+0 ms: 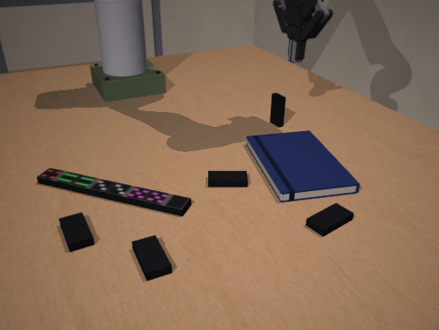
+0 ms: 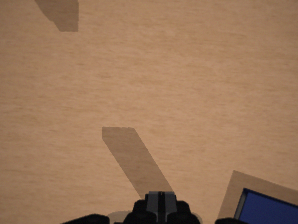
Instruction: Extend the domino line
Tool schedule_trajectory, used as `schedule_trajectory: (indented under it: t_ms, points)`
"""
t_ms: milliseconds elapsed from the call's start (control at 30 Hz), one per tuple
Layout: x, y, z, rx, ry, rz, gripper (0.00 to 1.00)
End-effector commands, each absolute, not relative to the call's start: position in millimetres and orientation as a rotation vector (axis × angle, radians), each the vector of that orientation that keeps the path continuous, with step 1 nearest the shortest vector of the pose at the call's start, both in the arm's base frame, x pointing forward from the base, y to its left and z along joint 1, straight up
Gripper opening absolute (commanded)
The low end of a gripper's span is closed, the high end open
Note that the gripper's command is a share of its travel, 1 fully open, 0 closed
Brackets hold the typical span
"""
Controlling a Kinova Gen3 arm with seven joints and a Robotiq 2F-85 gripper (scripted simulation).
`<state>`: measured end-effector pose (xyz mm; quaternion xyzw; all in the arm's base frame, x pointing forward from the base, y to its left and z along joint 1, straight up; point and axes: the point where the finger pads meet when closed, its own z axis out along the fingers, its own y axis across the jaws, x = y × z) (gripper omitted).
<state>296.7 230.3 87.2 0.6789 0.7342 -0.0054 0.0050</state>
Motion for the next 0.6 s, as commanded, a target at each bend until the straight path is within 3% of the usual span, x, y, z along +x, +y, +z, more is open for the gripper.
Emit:
schedule_trajectory:
  t_ms: [0, 567]
  points:
    - [297, 230, 86, 2.148, 2.293, -0.002, 0.1]
    - [297, 230, 35, 2.148, 2.294, -0.002, 0.1]
